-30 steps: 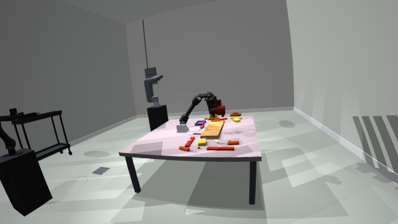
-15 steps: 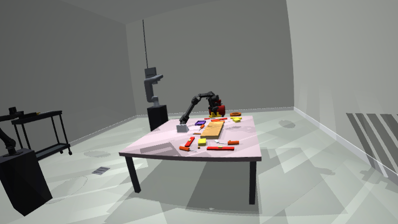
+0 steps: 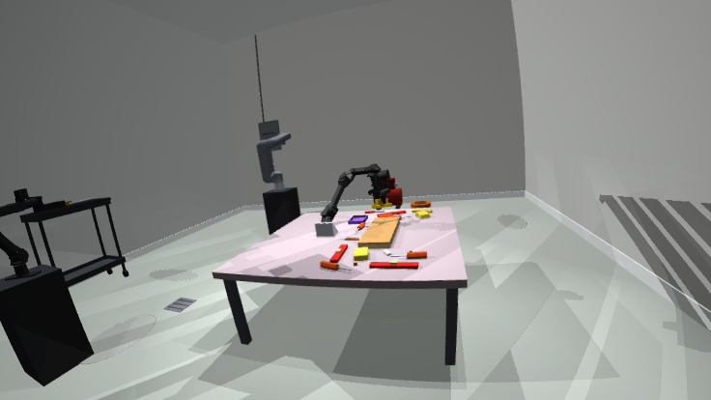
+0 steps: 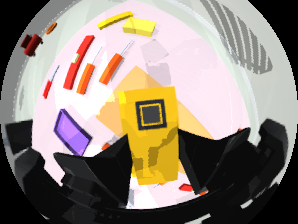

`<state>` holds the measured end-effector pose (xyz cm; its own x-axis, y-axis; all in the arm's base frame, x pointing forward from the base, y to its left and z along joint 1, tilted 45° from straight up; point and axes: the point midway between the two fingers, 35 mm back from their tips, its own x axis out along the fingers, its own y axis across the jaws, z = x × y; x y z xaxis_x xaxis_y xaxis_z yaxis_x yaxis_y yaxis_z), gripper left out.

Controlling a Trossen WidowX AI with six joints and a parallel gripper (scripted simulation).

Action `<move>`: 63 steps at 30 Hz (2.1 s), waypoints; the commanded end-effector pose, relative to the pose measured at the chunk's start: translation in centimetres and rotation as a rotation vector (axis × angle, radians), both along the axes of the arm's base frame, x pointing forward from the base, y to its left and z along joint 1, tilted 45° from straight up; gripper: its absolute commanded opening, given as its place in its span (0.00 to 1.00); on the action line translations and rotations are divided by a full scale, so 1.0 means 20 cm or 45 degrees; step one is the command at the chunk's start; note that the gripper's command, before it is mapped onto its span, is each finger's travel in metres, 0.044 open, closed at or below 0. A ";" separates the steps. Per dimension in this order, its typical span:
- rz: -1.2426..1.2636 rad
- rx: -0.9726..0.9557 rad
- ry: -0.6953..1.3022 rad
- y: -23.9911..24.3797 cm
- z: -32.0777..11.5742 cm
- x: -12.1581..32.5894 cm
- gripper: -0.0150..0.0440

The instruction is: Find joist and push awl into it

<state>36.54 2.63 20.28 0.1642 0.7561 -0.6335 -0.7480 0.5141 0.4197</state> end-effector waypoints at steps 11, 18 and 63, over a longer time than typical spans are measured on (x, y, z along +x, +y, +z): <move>0.217 0.026 -0.195 0.29 0.23 -0.28 0.25; 0.329 0.045 -0.290 0.42 0.32 -0.44 0.25; 0.764 0.157 -0.641 0.73 0.41 -1.16 0.25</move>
<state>13.45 17.05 28.75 -0.0517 0.8670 -0.4956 -0.9977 -0.0661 -0.0115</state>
